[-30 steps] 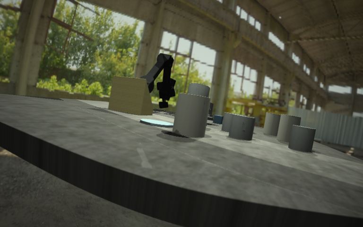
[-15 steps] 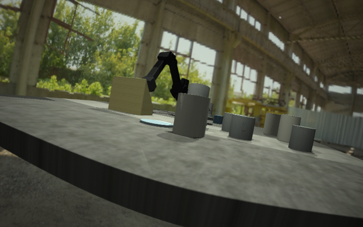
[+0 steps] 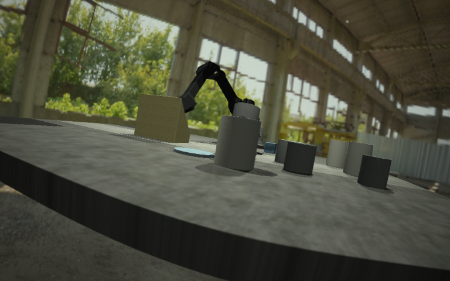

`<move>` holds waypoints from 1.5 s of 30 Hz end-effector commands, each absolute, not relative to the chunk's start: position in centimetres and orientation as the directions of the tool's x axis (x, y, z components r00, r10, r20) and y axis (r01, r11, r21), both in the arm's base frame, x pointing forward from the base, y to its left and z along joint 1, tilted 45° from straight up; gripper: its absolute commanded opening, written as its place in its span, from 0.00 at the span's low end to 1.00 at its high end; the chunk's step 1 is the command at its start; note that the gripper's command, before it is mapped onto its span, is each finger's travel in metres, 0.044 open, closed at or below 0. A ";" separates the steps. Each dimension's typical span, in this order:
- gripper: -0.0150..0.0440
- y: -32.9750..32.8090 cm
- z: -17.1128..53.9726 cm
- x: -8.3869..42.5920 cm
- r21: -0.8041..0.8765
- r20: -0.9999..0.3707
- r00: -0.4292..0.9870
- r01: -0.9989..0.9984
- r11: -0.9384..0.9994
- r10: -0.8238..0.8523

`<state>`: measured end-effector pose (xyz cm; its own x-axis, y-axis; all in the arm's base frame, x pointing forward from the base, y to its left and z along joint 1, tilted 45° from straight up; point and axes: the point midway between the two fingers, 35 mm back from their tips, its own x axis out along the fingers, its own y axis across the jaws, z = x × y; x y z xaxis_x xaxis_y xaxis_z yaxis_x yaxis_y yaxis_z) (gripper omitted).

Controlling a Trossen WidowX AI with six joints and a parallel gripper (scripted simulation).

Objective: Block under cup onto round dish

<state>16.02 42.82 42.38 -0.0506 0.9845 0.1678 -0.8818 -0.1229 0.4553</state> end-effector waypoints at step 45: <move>1.00 -5.2 13.5 32.7 0.435 -0.649 0.483 -0.399 0.808 0.588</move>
